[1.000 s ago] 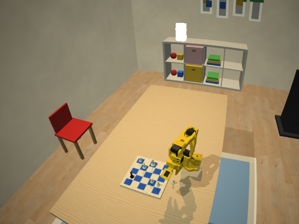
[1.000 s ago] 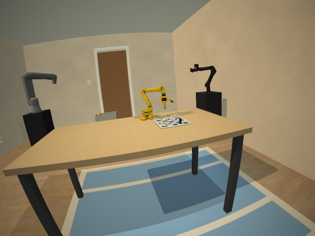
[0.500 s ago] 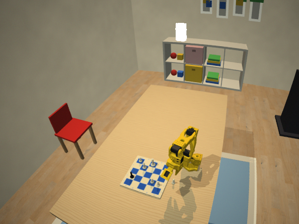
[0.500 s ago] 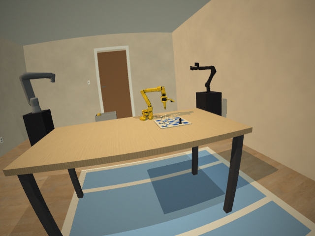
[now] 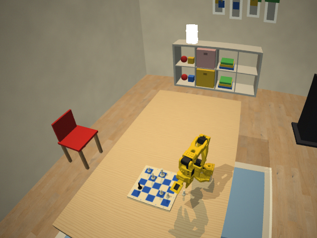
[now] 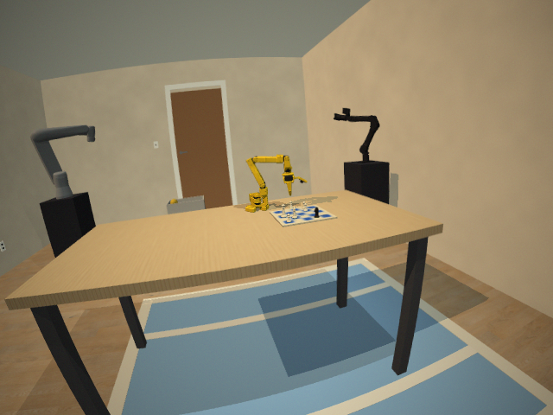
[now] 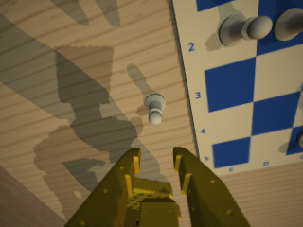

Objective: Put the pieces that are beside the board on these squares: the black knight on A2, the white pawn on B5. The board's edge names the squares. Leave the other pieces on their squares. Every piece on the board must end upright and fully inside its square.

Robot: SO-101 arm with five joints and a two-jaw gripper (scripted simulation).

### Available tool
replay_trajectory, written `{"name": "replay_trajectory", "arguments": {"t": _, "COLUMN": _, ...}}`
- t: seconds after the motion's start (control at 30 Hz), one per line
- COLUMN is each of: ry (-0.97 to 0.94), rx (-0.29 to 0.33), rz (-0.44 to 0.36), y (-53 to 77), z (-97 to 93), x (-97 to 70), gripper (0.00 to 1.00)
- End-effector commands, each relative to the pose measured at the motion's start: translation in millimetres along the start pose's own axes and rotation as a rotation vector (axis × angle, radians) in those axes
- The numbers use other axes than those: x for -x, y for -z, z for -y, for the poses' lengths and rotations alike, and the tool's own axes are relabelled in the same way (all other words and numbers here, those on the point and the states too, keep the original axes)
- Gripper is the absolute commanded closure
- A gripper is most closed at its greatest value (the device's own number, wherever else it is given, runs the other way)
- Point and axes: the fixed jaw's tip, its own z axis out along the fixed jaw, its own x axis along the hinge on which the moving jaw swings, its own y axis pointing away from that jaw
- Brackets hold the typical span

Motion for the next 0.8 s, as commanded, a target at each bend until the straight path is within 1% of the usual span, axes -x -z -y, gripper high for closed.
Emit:
{"name": "replay_trajectory", "arguments": {"t": 0.0, "ry": -0.001, "rx": 0.0, "rz": -0.016, "y": -11.9, "z": -0.7, "x": -2.1, "gripper": 0.91}}
{"name": "replay_trajectory", "arguments": {"t": 0.23, "ry": -0.001, "rx": 0.0, "rz": -0.017, "y": -30.0, "z": -0.7, "x": -2.5, "gripper": 0.91}}
{"name": "replay_trajectory", "arguments": {"t": 0.3, "ry": -0.001, "rx": 0.0, "rz": -0.017, "y": -30.0, "z": -0.7, "x": -2.5, "gripper": 0.91}}
{"name": "replay_trajectory", "arguments": {"t": 0.53, "ry": -0.001, "rx": 0.0, "rz": -0.017, "y": -44.8, "z": -0.7, "x": -2.7, "gripper": 0.91}}
{"name": "replay_trajectory", "arguments": {"t": 0.77, "ry": -0.001, "rx": 0.0, "rz": -0.017, "y": -52.3, "z": -0.7, "x": -3.0, "gripper": 0.91}}
